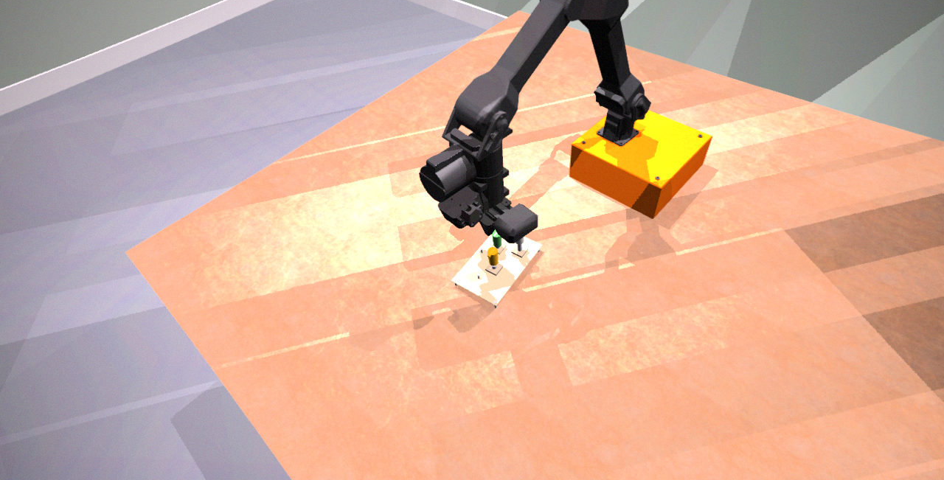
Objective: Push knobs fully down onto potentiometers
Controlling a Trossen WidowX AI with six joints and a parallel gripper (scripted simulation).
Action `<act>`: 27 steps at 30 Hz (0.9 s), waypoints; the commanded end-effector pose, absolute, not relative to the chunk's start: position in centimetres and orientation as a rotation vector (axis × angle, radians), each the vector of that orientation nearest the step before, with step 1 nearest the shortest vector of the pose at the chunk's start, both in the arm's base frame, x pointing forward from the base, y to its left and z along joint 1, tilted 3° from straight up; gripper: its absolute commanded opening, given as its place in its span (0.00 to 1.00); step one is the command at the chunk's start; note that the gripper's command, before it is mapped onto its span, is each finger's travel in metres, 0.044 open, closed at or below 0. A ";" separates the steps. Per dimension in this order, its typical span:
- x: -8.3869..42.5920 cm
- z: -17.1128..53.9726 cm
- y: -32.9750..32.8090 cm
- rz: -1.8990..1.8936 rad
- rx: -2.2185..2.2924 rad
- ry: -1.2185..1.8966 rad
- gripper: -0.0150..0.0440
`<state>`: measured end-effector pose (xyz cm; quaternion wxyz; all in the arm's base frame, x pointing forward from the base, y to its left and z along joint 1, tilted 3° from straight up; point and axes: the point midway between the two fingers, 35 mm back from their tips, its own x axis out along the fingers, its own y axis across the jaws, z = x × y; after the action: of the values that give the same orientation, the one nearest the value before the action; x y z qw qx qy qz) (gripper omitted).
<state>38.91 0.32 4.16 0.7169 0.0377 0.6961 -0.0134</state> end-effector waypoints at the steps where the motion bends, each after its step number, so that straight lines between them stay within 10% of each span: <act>1: 39.0 4.3 0.4 -0.143 0.197 1.539 0.25; 27: 39.4 5.0 1.0 -0.848 0.898 1.395 0.25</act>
<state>39.34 0.92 4.86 0.6168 0.3547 0.6201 -0.3305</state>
